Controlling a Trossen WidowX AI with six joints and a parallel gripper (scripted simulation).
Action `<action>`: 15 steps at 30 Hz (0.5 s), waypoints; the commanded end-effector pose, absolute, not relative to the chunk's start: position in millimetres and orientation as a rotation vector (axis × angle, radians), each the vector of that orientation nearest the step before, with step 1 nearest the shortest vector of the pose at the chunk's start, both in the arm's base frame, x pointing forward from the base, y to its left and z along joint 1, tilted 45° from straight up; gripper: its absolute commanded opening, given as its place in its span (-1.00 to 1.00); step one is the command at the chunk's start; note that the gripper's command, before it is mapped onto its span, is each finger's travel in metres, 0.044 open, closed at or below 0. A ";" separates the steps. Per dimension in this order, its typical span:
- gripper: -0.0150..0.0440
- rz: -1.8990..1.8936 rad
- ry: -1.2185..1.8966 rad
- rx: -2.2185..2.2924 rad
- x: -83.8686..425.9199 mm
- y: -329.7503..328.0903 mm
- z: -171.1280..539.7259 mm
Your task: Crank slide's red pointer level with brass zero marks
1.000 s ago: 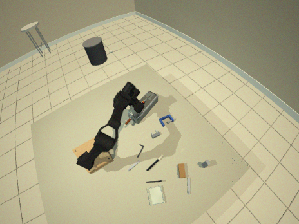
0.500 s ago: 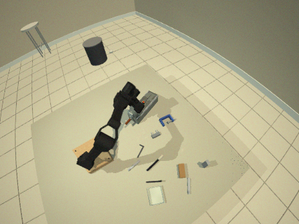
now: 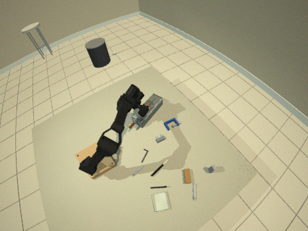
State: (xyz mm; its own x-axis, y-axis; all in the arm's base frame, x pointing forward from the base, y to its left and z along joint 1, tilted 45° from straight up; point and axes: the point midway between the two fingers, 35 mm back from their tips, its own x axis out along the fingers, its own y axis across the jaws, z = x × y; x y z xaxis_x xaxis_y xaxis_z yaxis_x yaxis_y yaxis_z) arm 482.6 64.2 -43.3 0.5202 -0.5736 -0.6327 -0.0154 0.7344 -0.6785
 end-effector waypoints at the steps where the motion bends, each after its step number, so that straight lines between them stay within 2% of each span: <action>1: 0.75 -0.368 0.980 -0.687 482.6 64.1 -43.2; 4: 1.00 -0.368 0.980 -0.687 482.6 64.1 -43.2; 5: 1.00 -0.368 0.980 -0.687 482.6 64.1 -43.2; 15: 0.11 -0.368 0.980 -0.687 482.6 64.1 -43.2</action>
